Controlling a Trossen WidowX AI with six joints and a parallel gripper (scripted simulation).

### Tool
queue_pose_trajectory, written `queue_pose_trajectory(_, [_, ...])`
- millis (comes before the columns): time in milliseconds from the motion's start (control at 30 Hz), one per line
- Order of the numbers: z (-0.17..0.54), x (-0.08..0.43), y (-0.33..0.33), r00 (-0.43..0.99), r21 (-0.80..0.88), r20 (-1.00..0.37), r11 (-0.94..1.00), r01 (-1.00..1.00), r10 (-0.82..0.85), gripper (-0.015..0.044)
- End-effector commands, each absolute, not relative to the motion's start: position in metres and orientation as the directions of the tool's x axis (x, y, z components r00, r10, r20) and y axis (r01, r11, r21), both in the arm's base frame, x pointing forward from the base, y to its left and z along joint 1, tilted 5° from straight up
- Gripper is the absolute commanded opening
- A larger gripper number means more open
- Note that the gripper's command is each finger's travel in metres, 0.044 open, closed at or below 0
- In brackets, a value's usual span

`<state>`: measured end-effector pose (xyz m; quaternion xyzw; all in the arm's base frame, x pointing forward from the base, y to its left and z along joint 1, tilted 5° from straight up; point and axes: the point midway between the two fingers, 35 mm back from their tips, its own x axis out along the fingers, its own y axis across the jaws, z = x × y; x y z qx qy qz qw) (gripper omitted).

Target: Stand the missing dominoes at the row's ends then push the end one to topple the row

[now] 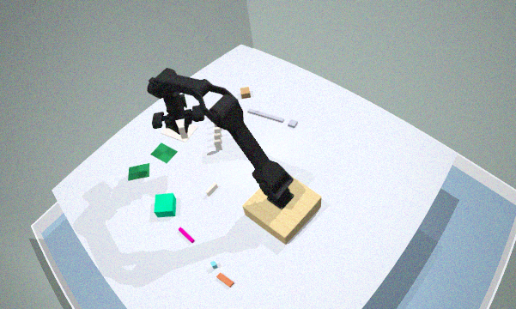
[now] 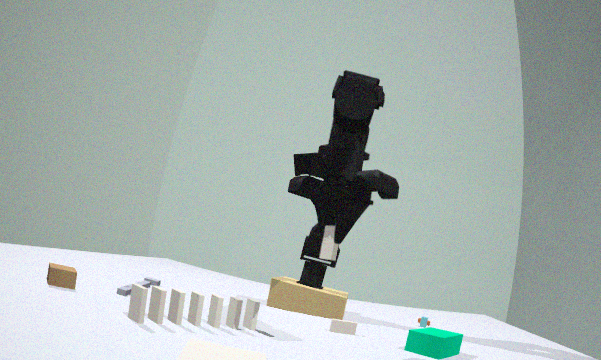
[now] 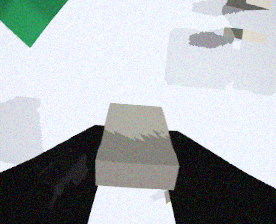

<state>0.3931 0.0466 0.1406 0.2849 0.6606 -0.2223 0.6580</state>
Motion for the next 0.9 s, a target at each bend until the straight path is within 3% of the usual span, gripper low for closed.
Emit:
queue_pose_trajectory(0, [0.136,0.388,0.038,0.008,0.065,-0.997,0.741,0.669,0.081,0.0107])
queue_pose_trajectory(233, [0.129,0.338,-0.034,0.005,0.061,-0.997,0.736,0.674,0.078,0.0107])
queue_pose_trajectory(467, [0.125,0.337,-0.035,0.005,0.061,-0.997,0.736,0.674,0.078,0.0107])
queue_pose_trajectory(867, [0.059,0.344,-0.031,0.005,0.061,-0.997,0.736,0.674,0.078,0.0107])
